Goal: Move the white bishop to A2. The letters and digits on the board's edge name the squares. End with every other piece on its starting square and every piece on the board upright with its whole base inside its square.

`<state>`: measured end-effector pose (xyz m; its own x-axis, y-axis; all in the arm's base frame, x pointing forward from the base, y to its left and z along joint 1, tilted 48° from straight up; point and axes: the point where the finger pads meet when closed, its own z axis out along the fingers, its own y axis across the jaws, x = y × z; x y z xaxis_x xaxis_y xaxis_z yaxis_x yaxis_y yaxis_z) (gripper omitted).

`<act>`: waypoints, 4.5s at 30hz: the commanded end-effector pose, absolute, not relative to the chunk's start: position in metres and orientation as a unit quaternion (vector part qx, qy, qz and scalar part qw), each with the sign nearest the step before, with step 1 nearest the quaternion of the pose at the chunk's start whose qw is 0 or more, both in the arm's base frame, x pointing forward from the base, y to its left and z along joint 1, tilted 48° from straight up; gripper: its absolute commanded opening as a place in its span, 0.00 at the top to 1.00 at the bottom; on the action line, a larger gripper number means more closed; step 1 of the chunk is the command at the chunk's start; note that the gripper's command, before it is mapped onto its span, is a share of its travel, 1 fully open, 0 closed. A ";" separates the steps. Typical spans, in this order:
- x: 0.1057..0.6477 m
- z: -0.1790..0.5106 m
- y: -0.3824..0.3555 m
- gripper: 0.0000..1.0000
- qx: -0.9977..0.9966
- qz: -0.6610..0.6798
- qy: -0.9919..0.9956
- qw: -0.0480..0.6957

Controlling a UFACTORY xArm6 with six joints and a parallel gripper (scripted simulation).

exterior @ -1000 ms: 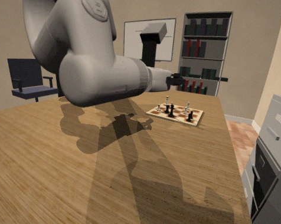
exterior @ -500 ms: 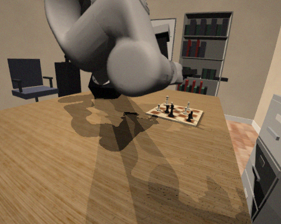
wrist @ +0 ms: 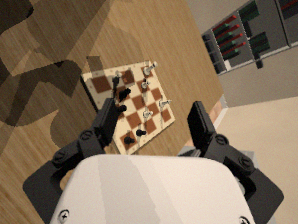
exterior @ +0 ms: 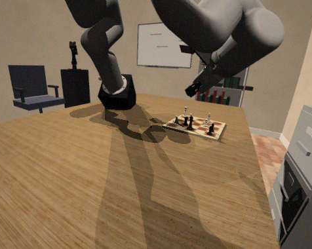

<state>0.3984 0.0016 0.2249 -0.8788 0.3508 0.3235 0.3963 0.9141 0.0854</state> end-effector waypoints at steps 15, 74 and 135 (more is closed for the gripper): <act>0.433 0.151 0.079 0.00 0.225 0.232 -0.939 0.115; 0.465 0.077 0.105 0.00 0.821 0.303 -0.399 0.274; 0.468 0.069 0.097 0.63 0.888 0.231 -0.217 0.332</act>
<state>0.4663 0.0971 0.0696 0.8002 -0.2320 0.5531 -0.5387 -0.6833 0.4928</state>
